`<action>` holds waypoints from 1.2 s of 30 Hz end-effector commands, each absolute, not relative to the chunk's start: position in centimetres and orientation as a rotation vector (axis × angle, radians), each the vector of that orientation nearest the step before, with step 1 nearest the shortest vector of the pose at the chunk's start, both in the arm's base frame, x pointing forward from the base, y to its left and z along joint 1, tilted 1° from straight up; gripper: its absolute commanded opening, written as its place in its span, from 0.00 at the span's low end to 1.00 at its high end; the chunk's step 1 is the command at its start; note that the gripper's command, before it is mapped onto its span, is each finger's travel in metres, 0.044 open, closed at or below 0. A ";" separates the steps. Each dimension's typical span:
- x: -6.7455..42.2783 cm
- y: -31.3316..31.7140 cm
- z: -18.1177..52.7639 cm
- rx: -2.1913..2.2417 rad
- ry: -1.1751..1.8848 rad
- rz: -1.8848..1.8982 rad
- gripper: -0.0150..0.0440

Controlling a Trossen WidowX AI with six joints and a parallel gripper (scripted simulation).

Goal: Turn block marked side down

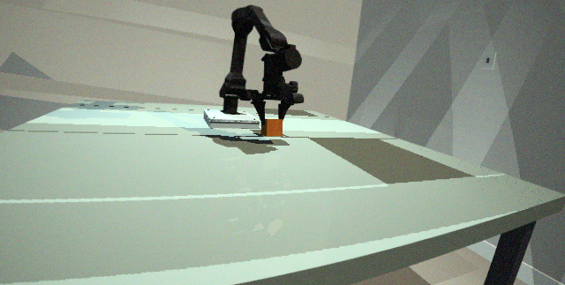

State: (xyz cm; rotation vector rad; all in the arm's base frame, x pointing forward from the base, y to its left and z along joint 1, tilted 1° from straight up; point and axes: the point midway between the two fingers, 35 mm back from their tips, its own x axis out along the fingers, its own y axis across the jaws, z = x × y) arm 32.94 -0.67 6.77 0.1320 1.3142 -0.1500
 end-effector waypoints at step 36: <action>33.8 -0.6 4.2 0.082 0.789 -0.174 0.25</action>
